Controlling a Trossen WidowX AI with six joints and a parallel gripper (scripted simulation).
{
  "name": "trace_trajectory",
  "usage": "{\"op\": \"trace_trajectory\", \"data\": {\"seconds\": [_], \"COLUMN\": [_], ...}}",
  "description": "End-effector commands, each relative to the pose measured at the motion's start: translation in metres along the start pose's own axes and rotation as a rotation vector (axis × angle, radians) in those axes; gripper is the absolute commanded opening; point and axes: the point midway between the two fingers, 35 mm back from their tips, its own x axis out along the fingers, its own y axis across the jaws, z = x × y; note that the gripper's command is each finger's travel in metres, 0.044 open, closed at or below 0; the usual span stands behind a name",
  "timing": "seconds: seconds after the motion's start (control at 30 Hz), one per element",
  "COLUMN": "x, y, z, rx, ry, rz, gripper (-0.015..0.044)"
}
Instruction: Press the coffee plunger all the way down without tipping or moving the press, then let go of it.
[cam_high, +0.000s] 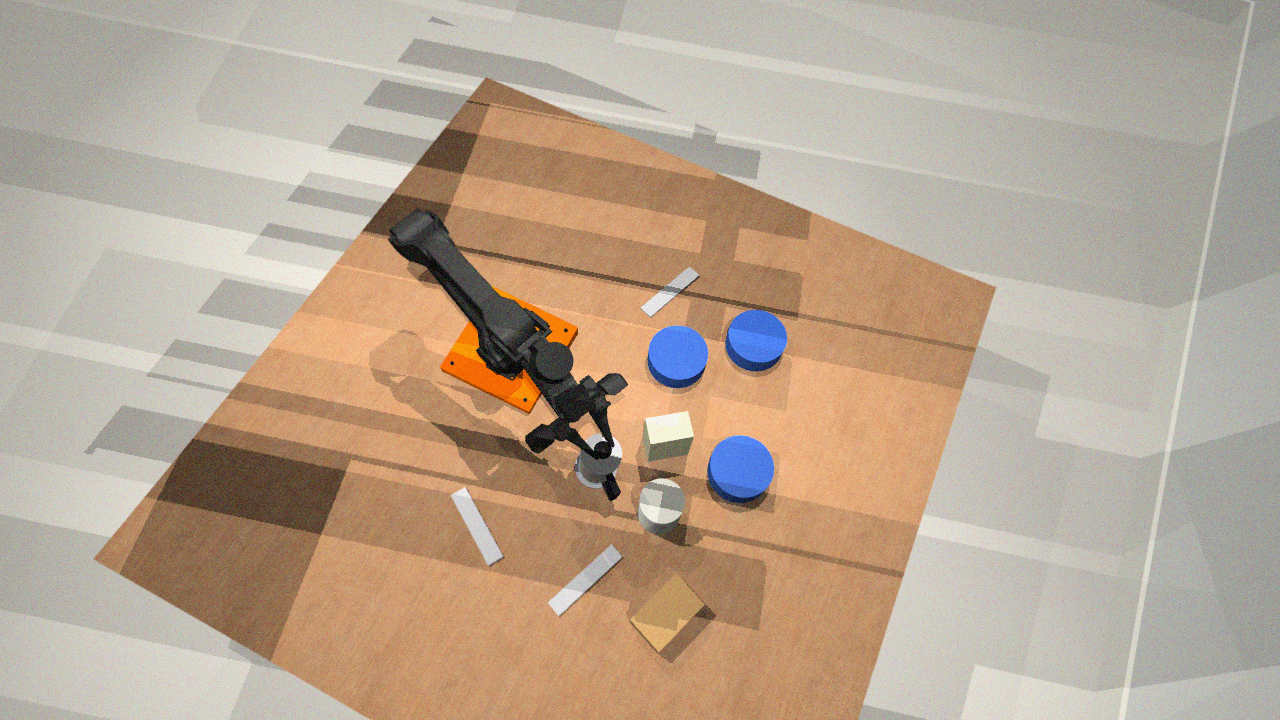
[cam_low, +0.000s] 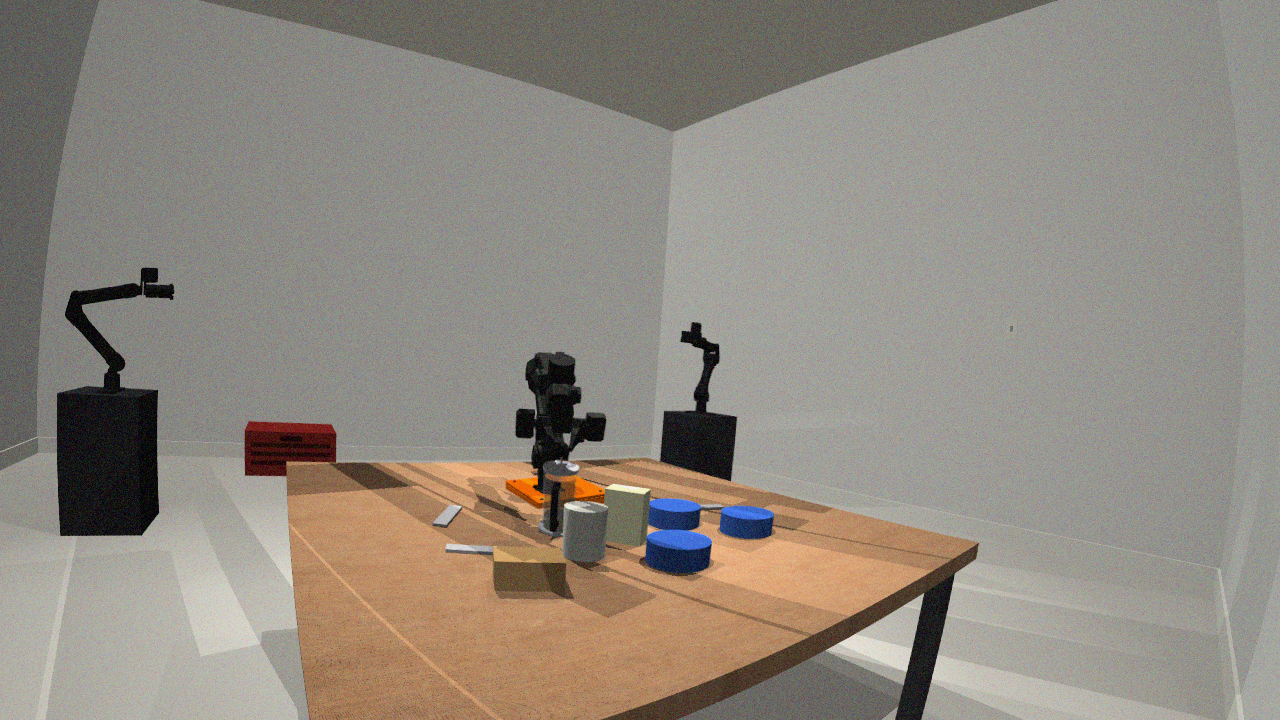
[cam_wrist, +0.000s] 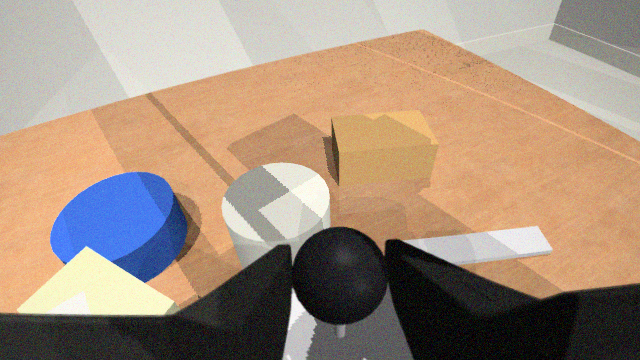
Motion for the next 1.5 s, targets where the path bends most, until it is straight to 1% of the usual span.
{"op": "trace_trajectory", "data": {"seconds": [0.0, 1.2, 1.47], "x": [0.0040, 0.0050, 0.0050], "y": [0.0000, 0.0003, 0.0003], "z": [-0.0076, -0.0014, -0.0014], "rx": [-0.013, -0.003, -0.003], "ry": [0.028, 0.014, 0.014], "rz": [-0.001, -0.001, -0.001], "gripper": [0.0123, 0.0123, 0.0333]}}
